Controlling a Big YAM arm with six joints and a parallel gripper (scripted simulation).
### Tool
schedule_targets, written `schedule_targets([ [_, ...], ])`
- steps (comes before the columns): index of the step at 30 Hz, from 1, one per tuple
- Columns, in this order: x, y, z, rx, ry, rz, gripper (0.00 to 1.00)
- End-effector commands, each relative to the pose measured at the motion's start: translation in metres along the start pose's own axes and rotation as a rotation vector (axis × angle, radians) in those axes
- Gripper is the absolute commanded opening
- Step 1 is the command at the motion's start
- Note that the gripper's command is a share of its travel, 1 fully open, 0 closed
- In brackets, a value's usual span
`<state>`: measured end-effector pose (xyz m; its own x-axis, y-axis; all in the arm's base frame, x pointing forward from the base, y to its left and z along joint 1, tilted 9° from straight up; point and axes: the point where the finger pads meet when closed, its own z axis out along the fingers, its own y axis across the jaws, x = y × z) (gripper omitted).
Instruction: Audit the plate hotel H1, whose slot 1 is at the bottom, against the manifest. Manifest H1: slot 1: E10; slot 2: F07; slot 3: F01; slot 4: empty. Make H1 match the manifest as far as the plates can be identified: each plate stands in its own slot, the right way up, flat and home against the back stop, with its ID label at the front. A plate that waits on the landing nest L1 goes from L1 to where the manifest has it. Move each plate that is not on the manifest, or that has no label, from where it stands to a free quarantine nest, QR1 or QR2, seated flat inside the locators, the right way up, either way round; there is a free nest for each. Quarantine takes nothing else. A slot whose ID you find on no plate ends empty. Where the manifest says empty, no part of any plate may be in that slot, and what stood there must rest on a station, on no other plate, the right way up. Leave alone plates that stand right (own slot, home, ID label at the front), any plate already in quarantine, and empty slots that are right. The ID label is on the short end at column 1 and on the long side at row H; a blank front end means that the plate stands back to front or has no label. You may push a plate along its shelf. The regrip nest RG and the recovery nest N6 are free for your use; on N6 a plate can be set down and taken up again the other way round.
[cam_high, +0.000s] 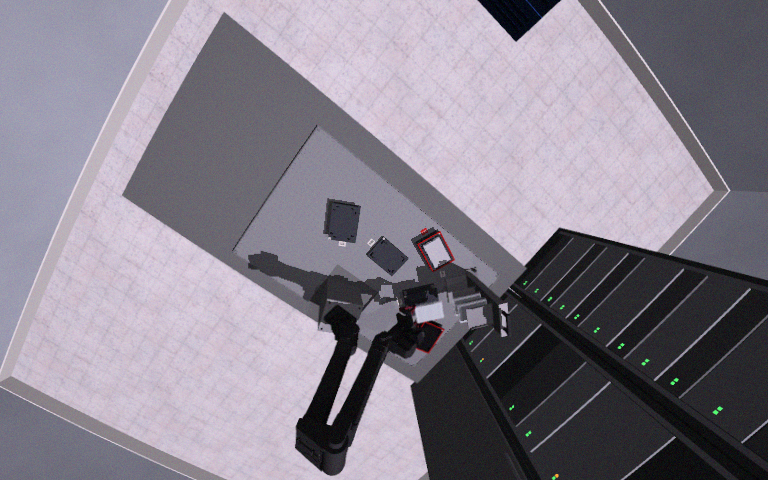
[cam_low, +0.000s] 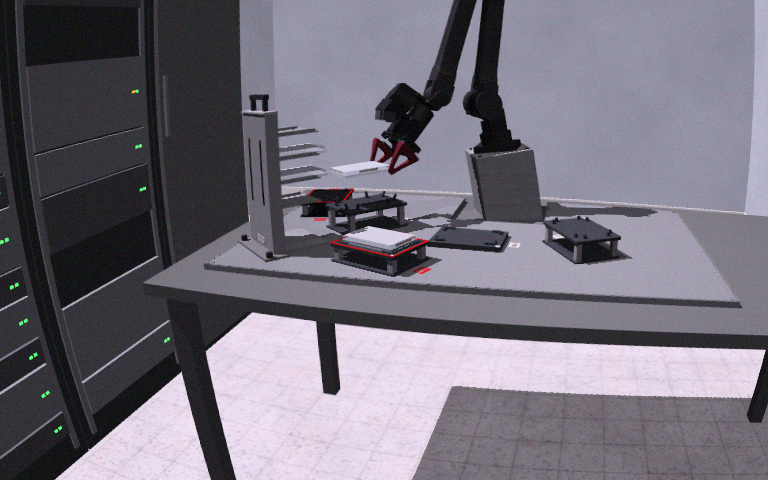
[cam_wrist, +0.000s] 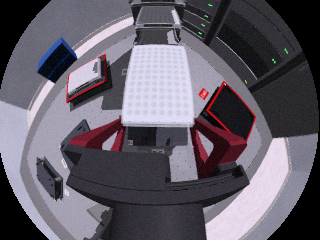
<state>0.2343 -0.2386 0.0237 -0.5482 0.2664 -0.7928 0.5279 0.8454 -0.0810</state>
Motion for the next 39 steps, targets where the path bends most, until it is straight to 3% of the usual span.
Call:
schedule_targets([
  [1, -0.002, -0.003, 0.0, 0.01, -0.02, -0.008, 0.86],
  [7, -0.001, -0.003, 0.001, 0.009, -0.02, -0.008, 0.86],
  [8, -0.006, -0.004, 0.0, 0.015, -0.037, -0.012, 0.86],
  [10, 0.001, -0.003, 0.002, 0.01, -0.02, -0.008, 0.86],
  [24, 0.005, -0.003, 0.006, 0.01, -0.019, -0.008, 0.86],
  [25, 0.0, -0.004, 0.005, 0.013, -0.037, -0.013, 0.86],
  [27, 0.006, -0.003, 0.007, 0.008, -0.019, -0.008, 0.86],
  [39, 0.011, -0.003, 0.011, 0.009, -0.018, -0.008, 0.86],
])
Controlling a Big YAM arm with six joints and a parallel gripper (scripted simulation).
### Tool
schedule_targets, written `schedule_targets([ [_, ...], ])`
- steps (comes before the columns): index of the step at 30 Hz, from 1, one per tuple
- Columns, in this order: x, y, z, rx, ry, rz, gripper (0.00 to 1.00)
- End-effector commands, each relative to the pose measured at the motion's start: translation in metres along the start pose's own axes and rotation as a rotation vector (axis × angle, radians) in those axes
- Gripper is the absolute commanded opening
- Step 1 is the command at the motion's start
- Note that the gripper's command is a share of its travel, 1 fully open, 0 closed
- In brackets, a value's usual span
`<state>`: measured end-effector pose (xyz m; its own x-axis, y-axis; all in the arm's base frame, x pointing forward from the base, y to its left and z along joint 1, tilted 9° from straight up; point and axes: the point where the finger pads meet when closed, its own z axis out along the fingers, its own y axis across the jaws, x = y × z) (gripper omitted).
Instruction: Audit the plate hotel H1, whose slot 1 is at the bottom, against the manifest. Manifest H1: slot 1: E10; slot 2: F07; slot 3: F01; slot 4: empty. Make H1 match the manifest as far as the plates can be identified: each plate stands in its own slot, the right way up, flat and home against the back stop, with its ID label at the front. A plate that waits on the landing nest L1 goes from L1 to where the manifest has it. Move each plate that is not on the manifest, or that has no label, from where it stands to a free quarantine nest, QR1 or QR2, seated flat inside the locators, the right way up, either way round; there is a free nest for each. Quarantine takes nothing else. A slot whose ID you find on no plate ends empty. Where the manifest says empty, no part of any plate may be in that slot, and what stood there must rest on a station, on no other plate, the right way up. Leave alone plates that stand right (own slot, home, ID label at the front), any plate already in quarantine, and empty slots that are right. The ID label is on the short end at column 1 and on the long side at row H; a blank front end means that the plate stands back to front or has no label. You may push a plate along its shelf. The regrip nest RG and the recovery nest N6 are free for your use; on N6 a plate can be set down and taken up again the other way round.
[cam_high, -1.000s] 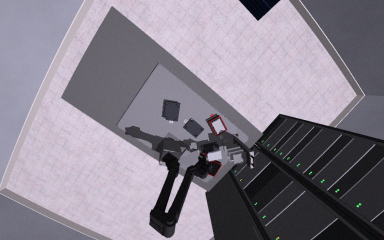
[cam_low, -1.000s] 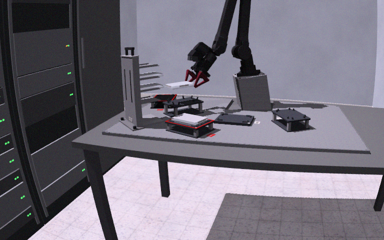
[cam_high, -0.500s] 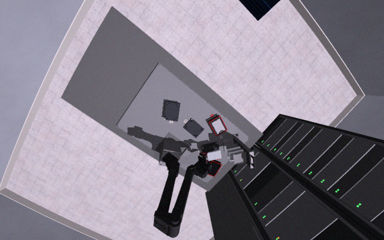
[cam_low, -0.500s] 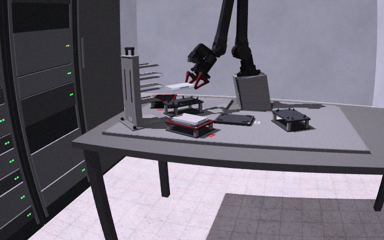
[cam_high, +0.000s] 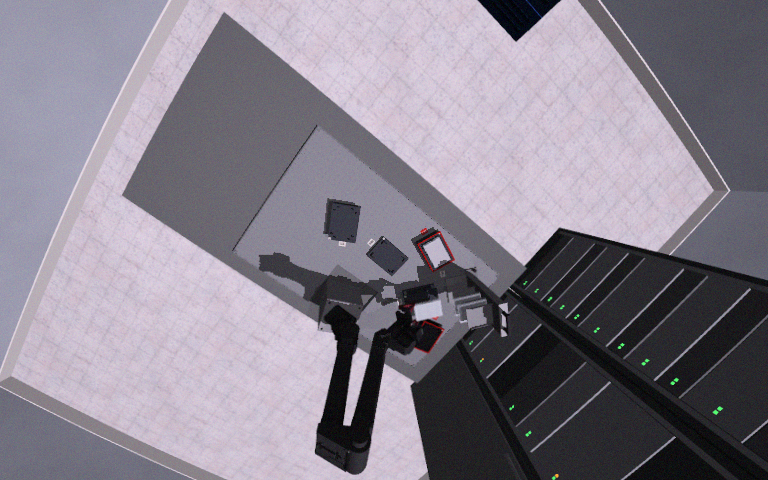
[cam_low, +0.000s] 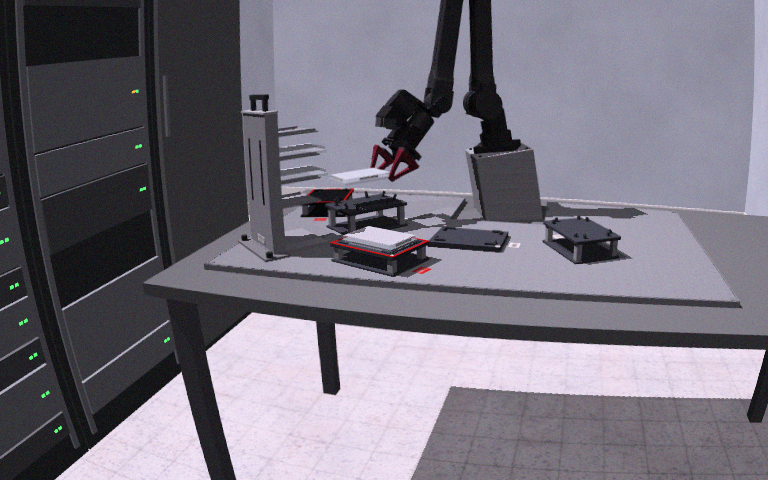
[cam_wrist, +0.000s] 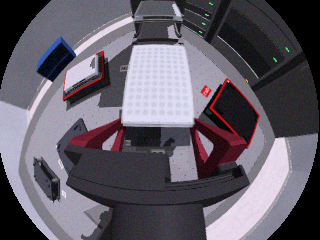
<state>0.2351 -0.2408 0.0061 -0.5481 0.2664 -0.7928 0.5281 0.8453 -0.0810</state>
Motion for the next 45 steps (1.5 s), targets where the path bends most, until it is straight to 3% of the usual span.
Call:
schedule_targets([
  [1, -0.002, -0.003, -0.001, 0.009, -0.018, -0.008, 0.86],
  [3, -0.008, -0.004, -0.002, 0.013, -0.037, -0.013, 0.86],
  [5, -0.001, -0.003, 0.0, 0.008, -0.018, -0.008, 0.86],
  [19, 0.004, -0.003, 0.004, 0.008, -0.018, -0.008, 0.86],
  [20, -0.002, -0.004, 0.003, 0.014, -0.037, -0.012, 0.86],
  [22, 0.004, -0.003, 0.006, 0.009, -0.019, -0.008, 0.86],
  [36, 0.008, -0.003, 0.01, 0.009, -0.02, -0.008, 0.86],
  [37, 0.002, -0.005, 0.008, 0.015, -0.04, -0.013, 0.86],
  [39, 0.009, -0.003, 0.011, 0.01, -0.02, -0.008, 0.86],
  [45, 0.011, -0.004, 0.013, 0.01, -0.021, -0.008, 0.86],
])
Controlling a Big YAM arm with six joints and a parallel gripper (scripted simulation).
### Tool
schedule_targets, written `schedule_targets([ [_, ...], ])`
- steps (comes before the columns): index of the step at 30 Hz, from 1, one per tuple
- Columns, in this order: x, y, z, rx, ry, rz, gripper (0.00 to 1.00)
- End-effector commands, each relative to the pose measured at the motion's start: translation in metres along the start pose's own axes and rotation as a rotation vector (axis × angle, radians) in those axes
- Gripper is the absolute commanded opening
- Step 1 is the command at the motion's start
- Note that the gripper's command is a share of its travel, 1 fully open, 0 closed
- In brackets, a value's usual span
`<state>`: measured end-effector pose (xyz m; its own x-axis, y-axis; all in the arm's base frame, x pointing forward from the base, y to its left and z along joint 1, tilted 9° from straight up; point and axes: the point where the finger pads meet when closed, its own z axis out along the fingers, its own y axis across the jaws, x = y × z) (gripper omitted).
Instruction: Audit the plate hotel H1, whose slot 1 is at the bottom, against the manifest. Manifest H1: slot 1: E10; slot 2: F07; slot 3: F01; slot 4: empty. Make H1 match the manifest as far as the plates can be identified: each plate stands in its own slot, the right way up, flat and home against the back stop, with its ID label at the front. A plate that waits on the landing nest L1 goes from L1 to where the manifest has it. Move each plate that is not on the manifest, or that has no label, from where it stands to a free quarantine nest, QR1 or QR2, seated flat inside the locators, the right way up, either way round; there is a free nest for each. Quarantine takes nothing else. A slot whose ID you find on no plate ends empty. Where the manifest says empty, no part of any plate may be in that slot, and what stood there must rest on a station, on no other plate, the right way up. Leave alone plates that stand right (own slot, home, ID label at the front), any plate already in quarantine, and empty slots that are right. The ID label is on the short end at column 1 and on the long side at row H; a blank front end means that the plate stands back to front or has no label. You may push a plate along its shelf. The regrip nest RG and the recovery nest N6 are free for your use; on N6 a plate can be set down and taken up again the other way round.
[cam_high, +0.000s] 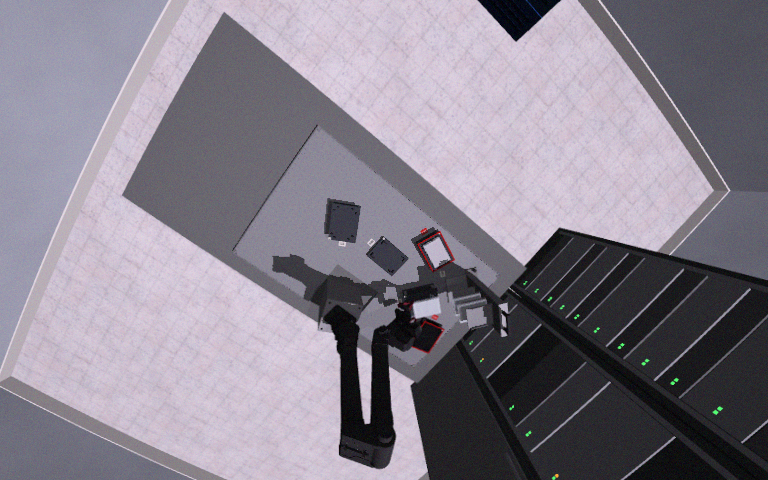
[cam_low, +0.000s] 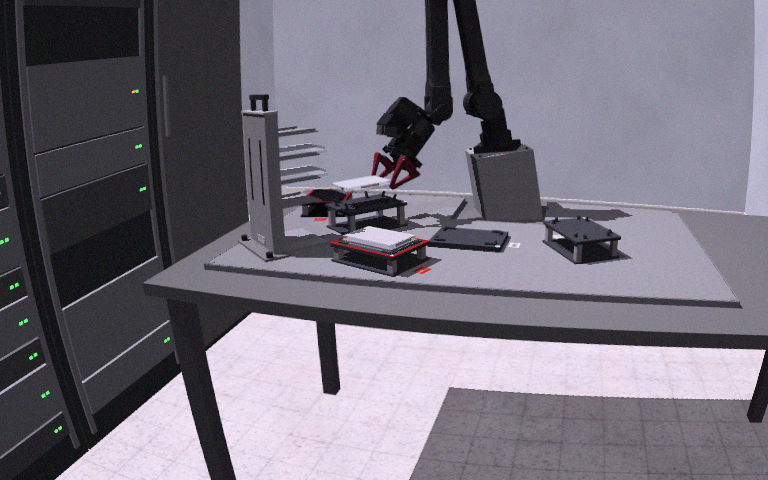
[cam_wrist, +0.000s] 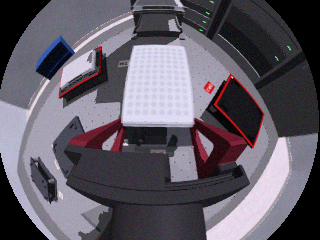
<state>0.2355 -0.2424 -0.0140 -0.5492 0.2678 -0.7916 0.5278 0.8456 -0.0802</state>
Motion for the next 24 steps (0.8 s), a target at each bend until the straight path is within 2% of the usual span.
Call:
schedule_targets([
  [1, -0.004, -0.004, 0.0, 0.011, -0.023, -0.009, 0.86],
  [8, -0.003, -0.004, 0.003, 0.011, -0.025, -0.009, 0.86],
  [9, -0.012, -0.006, 0.001, 0.018, -0.049, -0.016, 0.86],
  [11, -0.002, -0.005, 0.004, 0.011, -0.026, -0.01, 0.86],
  [24, 0.0, -0.006, 0.009, 0.012, -0.03, -0.011, 0.86],
])
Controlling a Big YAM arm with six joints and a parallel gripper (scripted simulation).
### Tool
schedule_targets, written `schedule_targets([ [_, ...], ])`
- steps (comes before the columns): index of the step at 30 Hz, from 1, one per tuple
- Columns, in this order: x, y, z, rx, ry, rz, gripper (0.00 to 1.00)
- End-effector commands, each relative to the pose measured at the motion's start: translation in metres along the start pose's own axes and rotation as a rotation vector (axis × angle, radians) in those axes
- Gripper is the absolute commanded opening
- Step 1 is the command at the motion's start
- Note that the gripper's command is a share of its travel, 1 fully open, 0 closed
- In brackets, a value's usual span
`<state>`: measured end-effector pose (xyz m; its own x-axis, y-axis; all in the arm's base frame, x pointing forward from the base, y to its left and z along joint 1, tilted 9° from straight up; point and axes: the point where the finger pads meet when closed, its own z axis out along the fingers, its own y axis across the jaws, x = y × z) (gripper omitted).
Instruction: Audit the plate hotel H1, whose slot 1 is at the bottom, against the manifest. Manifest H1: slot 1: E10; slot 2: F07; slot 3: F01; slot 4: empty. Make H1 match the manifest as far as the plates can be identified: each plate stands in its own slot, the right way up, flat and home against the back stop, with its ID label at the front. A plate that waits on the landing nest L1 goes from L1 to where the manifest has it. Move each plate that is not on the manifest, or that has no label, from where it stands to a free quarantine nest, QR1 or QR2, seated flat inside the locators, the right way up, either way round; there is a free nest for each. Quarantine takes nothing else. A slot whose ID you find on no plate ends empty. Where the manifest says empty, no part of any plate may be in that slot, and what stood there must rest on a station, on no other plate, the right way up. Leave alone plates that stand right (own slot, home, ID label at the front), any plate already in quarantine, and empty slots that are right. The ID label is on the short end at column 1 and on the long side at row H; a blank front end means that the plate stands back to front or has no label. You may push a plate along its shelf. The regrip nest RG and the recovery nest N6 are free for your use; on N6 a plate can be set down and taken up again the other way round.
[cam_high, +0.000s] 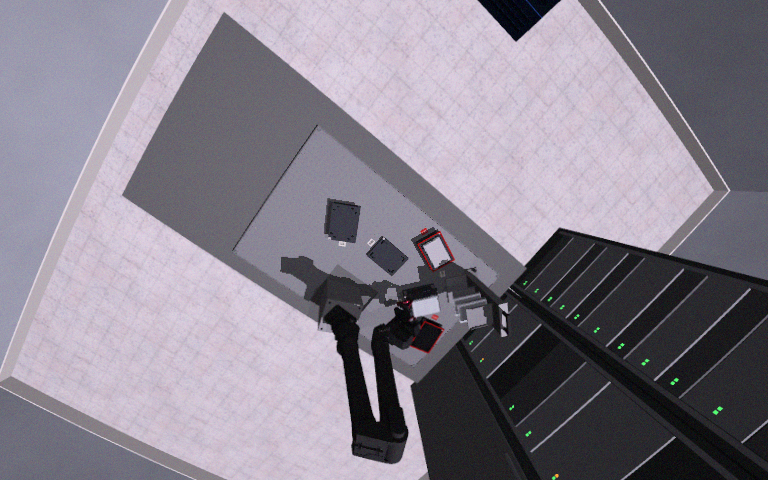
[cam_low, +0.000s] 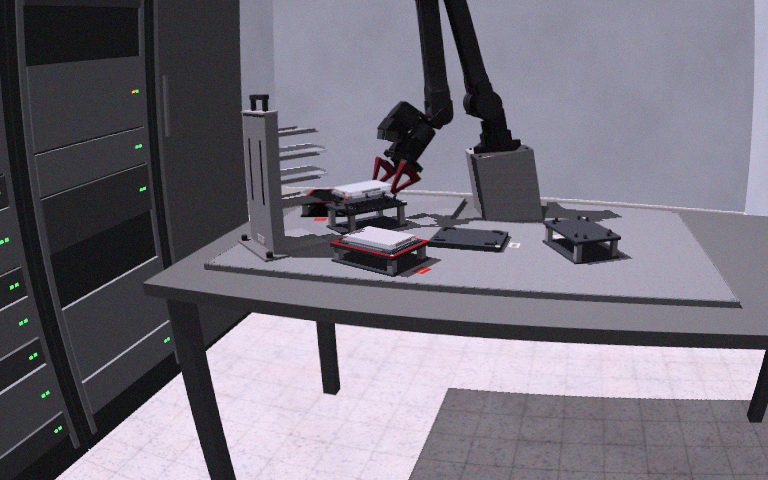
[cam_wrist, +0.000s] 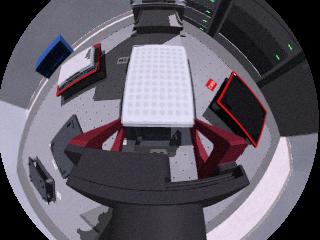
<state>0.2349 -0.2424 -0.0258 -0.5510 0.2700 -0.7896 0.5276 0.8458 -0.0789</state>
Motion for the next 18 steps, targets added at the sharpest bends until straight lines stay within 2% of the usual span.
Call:
schedule_targets([
  [1, -0.01, -0.006, 0.002, 0.013, -0.033, -0.012, 0.86],
  [2, -0.019, -0.008, 0.001, 0.021, -0.059, -0.018, 0.86],
  [4, -0.009, -0.007, 0.004, 0.014, -0.034, -0.011, 0.86],
  [18, -0.005, -0.006, 0.008, 0.014, -0.034, -0.012, 0.86],
])
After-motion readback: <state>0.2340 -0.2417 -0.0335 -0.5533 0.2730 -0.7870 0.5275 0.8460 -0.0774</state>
